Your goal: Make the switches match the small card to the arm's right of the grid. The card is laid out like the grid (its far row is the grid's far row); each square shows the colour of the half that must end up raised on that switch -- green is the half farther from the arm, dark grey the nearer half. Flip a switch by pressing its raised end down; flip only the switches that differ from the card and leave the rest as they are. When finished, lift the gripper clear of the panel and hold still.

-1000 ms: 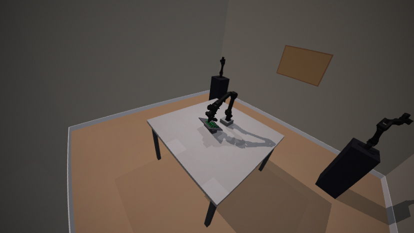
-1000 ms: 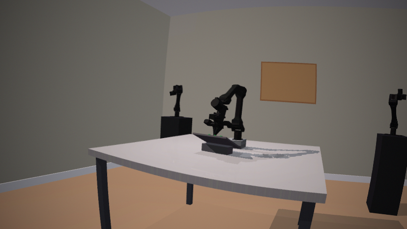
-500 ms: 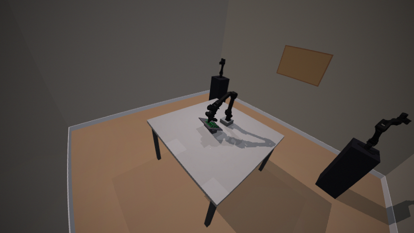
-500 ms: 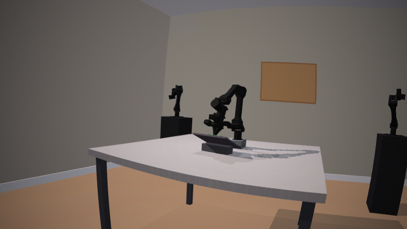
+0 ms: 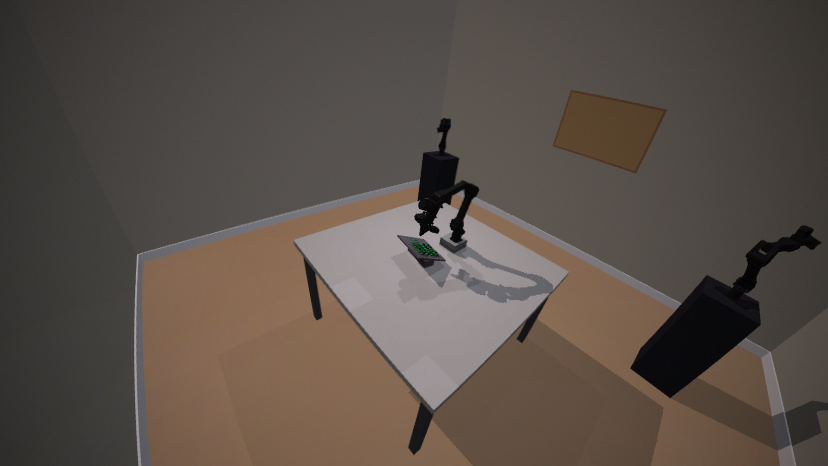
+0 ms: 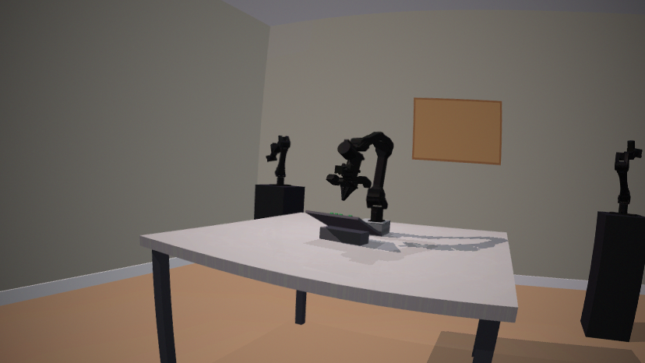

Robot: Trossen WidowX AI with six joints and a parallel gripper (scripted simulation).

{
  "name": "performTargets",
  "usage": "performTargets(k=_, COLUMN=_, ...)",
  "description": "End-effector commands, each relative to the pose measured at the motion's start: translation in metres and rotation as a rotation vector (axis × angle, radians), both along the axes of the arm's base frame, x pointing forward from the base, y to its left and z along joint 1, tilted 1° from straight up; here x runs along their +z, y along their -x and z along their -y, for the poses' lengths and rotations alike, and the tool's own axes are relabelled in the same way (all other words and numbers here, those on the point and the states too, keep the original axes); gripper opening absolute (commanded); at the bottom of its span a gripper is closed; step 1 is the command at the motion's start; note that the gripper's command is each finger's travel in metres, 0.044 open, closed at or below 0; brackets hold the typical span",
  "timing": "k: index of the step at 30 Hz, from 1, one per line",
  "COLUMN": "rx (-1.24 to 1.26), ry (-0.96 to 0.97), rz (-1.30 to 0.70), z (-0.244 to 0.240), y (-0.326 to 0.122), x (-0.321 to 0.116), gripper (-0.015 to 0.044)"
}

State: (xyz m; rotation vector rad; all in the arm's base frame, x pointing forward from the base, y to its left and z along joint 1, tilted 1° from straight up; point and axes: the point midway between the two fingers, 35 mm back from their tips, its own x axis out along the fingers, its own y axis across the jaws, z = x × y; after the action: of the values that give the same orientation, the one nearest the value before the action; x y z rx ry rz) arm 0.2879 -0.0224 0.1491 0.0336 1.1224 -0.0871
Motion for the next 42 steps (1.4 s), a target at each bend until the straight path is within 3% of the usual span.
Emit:
performTargets(k=1, rx=-0.002, ry=0.003, rz=-0.019, z=0.007, y=-0.002, x=0.001, gripper=0.0)
performTargets(k=6, rx=-0.002, ry=0.004, rz=-0.02, z=0.023, y=-0.013, x=0.004, gripper=0.0)
performTargets(k=10, rx=-0.002, ry=0.002, rz=-0.043, z=0.025, y=-0.027, x=-0.025, gripper=0.0)
performTargets(k=42, rx=-0.002, ry=0.002, rz=-0.042, z=0.026, y=-0.037, x=-0.047, gripper=0.0)
